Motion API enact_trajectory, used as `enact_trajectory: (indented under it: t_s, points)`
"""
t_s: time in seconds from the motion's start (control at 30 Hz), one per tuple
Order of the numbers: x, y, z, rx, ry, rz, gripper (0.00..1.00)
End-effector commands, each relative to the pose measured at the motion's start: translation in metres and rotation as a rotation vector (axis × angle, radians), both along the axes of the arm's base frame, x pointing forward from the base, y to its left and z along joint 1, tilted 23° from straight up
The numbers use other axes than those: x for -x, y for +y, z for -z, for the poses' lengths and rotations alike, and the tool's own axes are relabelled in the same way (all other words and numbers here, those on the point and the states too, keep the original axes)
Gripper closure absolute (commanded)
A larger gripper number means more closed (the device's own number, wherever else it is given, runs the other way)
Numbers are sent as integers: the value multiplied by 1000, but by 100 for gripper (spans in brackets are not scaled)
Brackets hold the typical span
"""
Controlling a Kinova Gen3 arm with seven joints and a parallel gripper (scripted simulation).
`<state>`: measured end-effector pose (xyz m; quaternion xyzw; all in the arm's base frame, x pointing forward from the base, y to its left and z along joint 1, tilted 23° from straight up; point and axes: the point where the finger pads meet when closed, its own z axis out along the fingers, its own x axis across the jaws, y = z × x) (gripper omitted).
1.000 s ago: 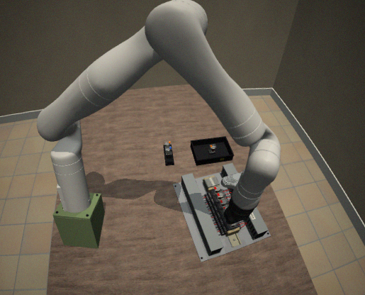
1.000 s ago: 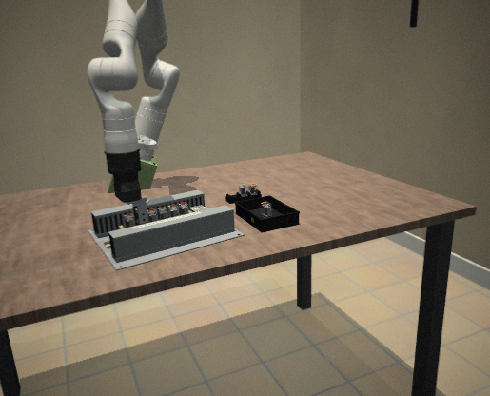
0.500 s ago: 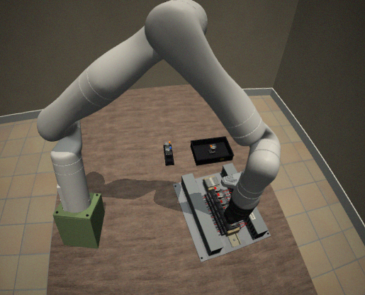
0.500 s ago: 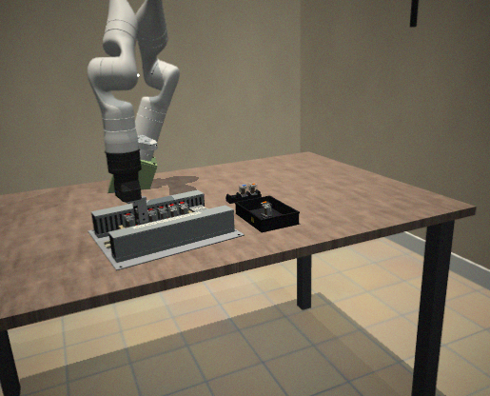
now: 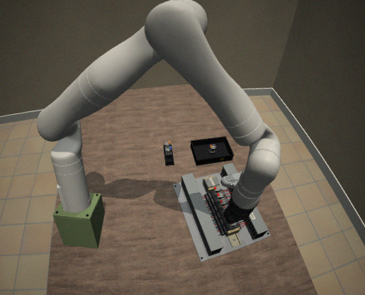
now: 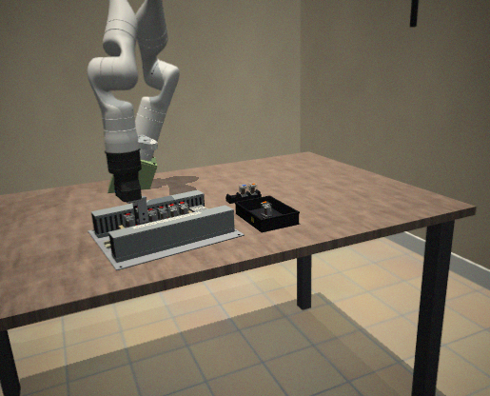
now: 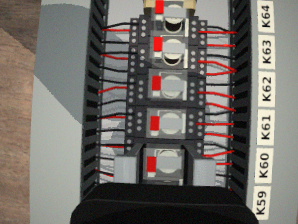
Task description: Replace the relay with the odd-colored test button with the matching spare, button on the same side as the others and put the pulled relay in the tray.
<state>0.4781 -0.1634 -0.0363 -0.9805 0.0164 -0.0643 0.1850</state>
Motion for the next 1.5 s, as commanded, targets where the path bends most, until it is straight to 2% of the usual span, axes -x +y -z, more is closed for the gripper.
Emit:
enact_trajectory:
  t_s: [0.0,1.03,1.47]
  points:
    - [-1,-1,-2,0,-2,3,100]
    - [-3,-2,-5,-5,-1,11,100]
    - [-1,-1,0,-4,-1,9,100]
